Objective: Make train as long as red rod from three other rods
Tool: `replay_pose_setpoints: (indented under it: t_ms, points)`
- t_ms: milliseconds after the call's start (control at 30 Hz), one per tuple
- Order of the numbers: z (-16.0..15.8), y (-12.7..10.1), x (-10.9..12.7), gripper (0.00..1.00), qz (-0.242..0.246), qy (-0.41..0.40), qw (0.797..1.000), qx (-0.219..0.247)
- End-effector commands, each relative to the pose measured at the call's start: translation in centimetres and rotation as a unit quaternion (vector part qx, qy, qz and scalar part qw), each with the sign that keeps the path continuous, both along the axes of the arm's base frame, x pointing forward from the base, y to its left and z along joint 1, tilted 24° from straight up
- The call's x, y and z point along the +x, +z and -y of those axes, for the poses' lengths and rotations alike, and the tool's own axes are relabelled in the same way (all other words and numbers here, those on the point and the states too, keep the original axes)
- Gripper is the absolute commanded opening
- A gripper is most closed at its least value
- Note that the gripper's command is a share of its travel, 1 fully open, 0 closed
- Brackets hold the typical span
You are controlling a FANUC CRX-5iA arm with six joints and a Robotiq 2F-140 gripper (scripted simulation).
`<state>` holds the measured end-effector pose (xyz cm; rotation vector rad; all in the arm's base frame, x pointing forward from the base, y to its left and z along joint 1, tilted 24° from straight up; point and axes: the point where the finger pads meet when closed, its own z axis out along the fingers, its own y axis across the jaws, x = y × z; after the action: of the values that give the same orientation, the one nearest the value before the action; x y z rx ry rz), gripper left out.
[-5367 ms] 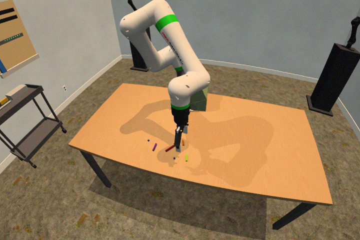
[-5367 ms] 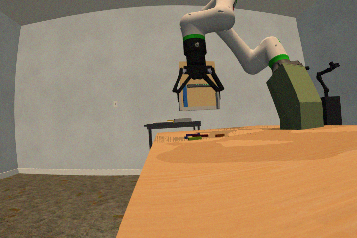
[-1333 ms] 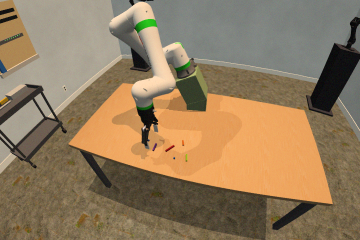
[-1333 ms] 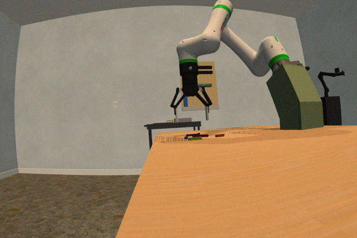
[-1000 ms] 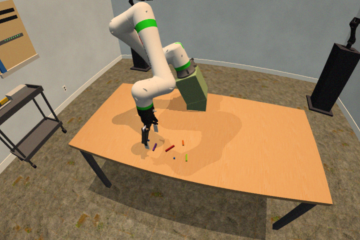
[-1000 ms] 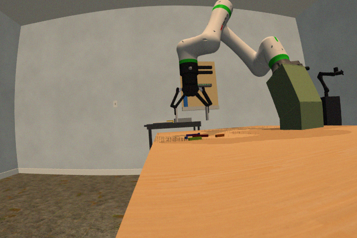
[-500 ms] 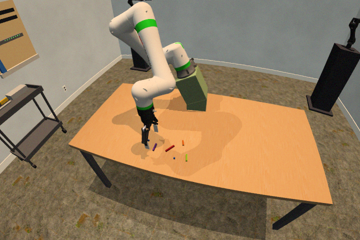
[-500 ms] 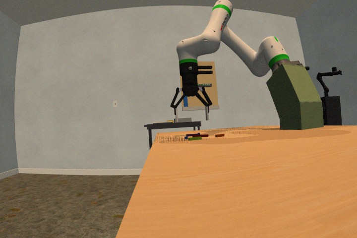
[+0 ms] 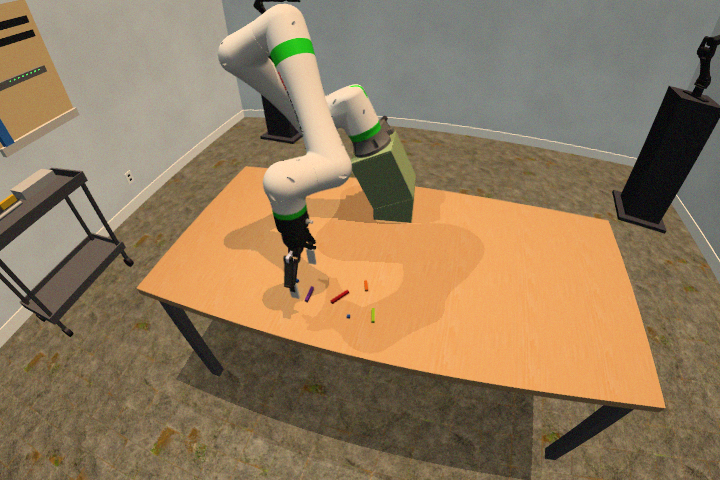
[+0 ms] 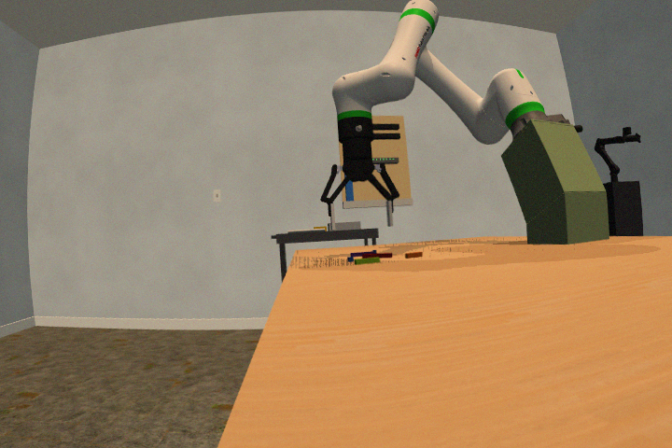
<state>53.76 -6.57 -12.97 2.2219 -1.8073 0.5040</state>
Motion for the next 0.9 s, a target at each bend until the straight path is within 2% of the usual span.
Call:
replay_pose_setpoints:
  t_ms: [0, 300, 367, 400, 633, 867]
  points:
    - [-0.3, -0.1, 0.0, 1.0, -0.016, 0.037, 0.999, -0.005]
    - [-1.3, -0.6, -0.1, 1.0, -0.079, 0.185, 0.979, -0.023]
    - [-1.3, -0.6, -0.1, 1.0, -0.079, 0.185, 0.979, -0.023]
    - [-1.6, -0.7, -0.2, 1.0, -0.095, 0.224, 0.97, -0.028]
    - [-2.2, -1.0, -0.3, 1.0, -0.134, 0.316, 0.938, -0.04]
    - [-2.9, -1.3, -0.4, 1.0, -0.173, 0.407, 0.895, -0.052]
